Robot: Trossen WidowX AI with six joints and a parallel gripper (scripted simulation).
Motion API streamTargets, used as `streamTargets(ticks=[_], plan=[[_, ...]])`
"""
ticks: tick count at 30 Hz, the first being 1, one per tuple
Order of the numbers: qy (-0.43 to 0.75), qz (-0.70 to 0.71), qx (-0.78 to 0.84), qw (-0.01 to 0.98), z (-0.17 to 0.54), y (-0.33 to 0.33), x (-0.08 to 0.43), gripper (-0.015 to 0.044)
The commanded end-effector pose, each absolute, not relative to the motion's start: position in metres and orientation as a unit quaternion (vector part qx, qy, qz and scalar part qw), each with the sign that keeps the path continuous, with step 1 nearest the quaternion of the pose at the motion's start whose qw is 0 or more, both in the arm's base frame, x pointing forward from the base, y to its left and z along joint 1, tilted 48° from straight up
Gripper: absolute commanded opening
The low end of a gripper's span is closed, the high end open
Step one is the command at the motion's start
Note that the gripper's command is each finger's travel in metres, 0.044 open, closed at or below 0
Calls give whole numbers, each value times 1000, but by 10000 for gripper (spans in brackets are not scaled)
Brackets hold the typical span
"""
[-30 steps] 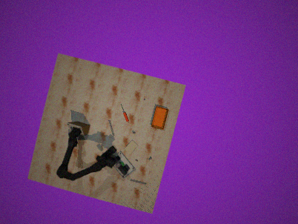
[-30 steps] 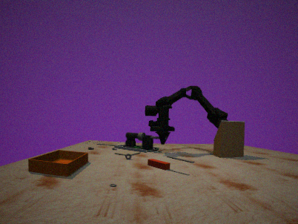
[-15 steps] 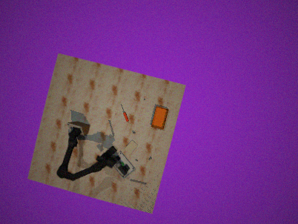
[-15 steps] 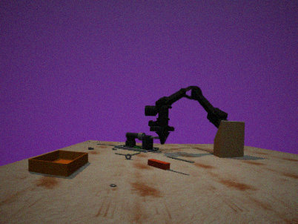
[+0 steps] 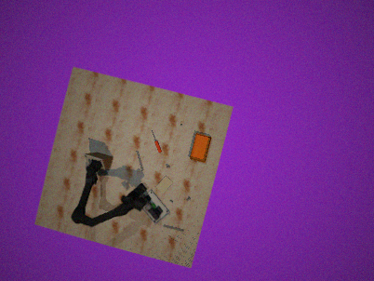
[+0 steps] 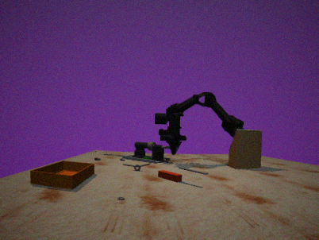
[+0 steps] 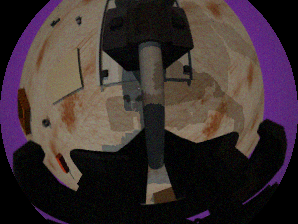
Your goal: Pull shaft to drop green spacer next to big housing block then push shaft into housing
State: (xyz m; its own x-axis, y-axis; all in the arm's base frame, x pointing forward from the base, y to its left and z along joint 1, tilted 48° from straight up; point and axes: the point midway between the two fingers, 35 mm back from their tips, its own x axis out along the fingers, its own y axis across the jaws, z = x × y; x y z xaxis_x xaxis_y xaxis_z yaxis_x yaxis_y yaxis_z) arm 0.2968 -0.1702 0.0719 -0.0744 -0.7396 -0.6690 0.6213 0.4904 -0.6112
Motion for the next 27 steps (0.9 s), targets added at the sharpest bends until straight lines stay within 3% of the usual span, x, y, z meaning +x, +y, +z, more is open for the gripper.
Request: streamTargets(ticks=[1, 27], plan=[[531, -502, -55, 681, 74, -171, 300, 0], [531, -502, -55, 681, 76, -172, 302, 0]])
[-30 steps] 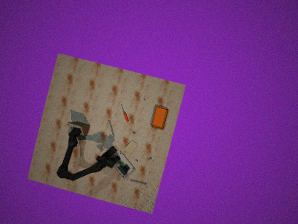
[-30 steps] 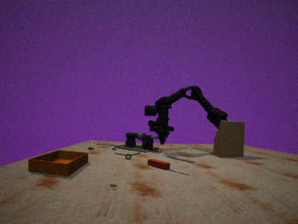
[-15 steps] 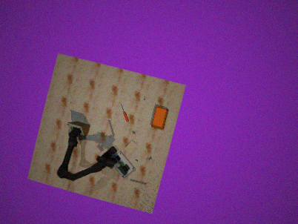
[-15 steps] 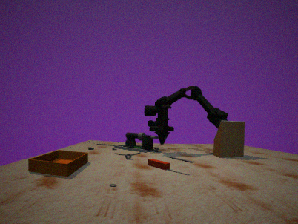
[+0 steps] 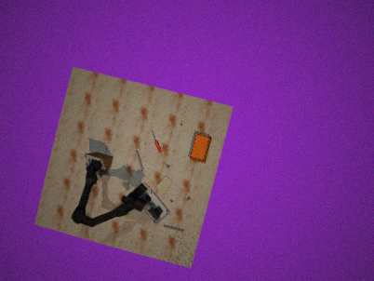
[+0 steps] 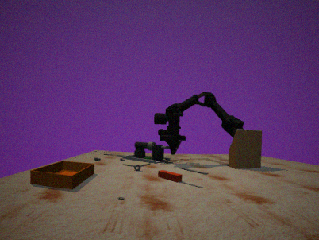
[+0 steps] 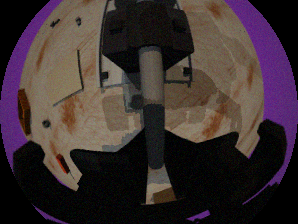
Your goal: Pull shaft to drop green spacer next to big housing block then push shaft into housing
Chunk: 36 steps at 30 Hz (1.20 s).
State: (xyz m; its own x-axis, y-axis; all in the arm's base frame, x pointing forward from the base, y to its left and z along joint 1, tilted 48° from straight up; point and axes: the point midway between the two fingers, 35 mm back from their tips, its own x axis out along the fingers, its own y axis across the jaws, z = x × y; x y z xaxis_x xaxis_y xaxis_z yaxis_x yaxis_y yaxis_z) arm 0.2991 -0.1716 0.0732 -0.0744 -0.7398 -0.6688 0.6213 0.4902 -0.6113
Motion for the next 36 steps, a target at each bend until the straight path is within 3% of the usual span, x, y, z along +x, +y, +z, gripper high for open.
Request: streamTargets(ticks=[1, 36], plan=[[531, -502, -55, 681, 76, -173, 303, 0], [531, -502, -55, 681, 79, -175, 308, 0]])
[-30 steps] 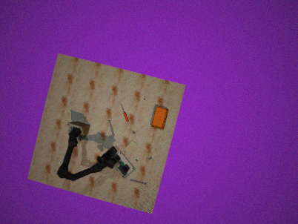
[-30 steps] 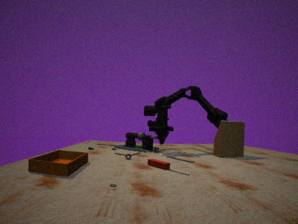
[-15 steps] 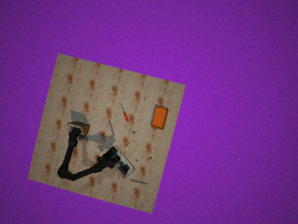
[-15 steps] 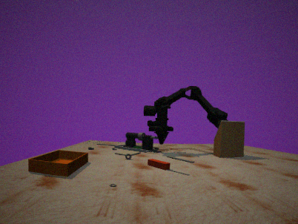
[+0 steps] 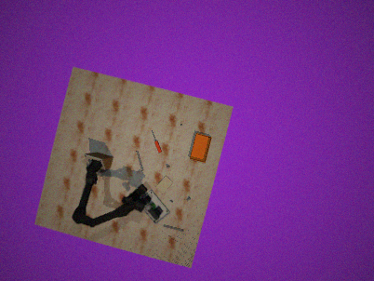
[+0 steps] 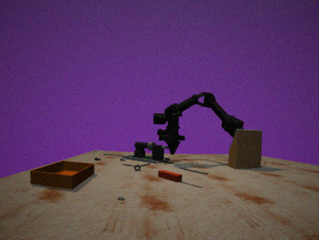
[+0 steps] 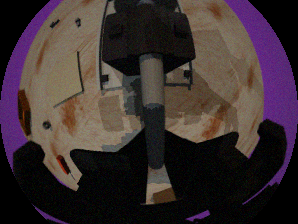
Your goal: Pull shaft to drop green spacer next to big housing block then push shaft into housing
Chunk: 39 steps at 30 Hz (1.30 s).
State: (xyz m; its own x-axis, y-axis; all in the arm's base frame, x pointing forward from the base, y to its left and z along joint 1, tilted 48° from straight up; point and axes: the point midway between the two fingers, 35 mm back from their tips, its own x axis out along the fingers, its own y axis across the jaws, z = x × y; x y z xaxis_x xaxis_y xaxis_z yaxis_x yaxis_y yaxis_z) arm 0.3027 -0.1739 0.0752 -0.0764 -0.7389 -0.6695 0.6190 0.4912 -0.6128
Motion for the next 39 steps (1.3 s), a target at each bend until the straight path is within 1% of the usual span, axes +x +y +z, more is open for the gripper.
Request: streamTargets(ticks=[1, 39], plan=[[531, -502, -55, 681, 79, -176, 308, 0], [530, -502, -55, 681, 85, -181, 318, 0]])
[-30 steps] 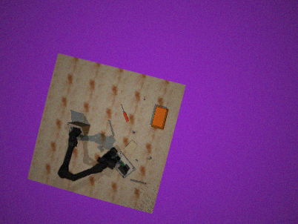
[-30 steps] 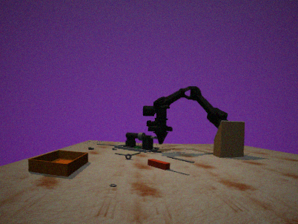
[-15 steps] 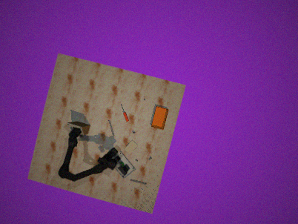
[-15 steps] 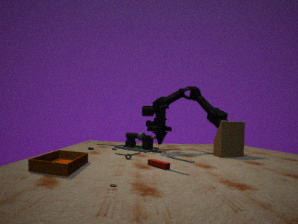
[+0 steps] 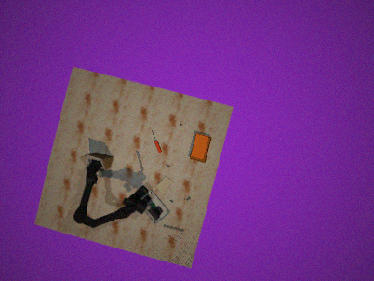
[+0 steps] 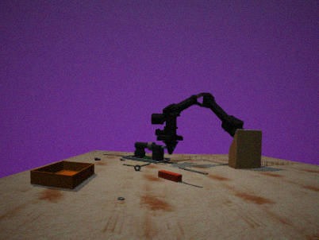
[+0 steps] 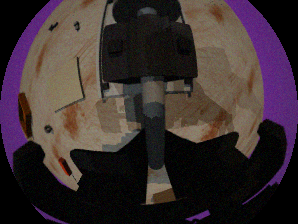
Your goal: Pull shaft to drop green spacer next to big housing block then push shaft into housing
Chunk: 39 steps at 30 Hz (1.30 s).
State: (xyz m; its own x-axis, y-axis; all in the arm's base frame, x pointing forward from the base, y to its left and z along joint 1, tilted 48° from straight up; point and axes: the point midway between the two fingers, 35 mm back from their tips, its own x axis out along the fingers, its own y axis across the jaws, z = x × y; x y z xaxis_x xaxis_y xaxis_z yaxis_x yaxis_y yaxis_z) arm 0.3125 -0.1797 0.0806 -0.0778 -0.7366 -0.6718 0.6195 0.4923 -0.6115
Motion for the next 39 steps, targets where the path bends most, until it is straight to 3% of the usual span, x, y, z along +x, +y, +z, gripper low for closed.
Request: streamTargets(ticks=[1, 39], plan=[[530, -502, -55, 681, 85, -182, 318, 0], [530, -502, -55, 681, 91, -188, 328, 0]])
